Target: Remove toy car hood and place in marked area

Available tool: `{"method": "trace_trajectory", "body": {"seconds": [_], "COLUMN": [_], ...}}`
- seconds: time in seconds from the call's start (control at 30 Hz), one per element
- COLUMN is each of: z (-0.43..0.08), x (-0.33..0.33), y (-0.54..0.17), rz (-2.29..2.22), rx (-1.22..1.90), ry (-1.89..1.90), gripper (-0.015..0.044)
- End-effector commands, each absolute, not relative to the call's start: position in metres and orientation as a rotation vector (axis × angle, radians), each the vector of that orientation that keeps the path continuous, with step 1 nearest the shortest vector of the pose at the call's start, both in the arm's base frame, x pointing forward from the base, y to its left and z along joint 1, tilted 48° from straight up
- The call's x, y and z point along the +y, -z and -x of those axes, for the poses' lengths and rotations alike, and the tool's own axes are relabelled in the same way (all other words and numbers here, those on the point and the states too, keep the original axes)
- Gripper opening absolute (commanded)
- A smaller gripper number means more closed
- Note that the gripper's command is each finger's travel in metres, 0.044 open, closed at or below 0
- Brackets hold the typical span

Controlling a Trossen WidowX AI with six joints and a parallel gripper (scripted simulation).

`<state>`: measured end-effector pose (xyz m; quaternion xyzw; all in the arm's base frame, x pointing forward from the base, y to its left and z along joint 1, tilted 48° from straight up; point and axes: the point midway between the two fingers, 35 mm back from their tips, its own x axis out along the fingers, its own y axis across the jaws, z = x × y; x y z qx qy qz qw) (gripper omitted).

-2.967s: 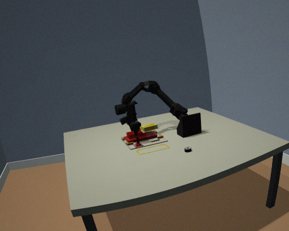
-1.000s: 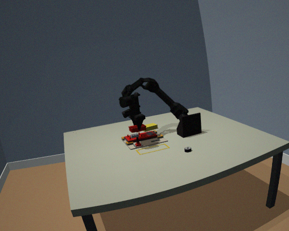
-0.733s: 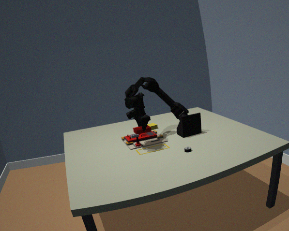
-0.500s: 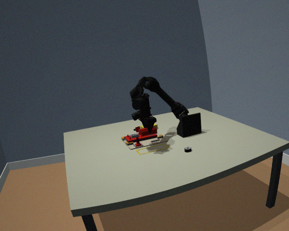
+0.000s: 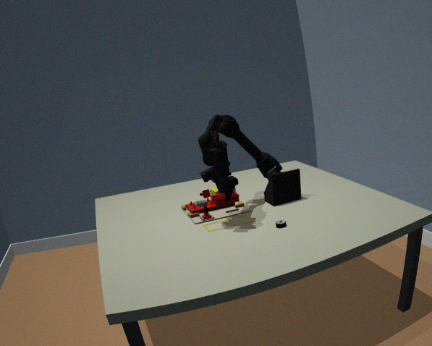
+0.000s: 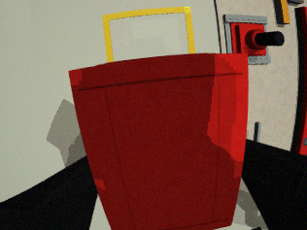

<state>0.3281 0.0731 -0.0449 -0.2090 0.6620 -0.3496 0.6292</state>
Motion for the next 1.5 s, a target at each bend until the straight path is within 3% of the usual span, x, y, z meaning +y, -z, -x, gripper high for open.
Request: {"method": "trace_trajectory", "body": {"seconds": [0.0,1.47], "z": [-0.327,-0.323], "x": [0.071,0.04], "y": [0.05,0.079], "rz": [0.476,0.476], "rx": [1.518,1.517], "ry": [0.803,0.803], "gripper": [0.0,0.0]}}
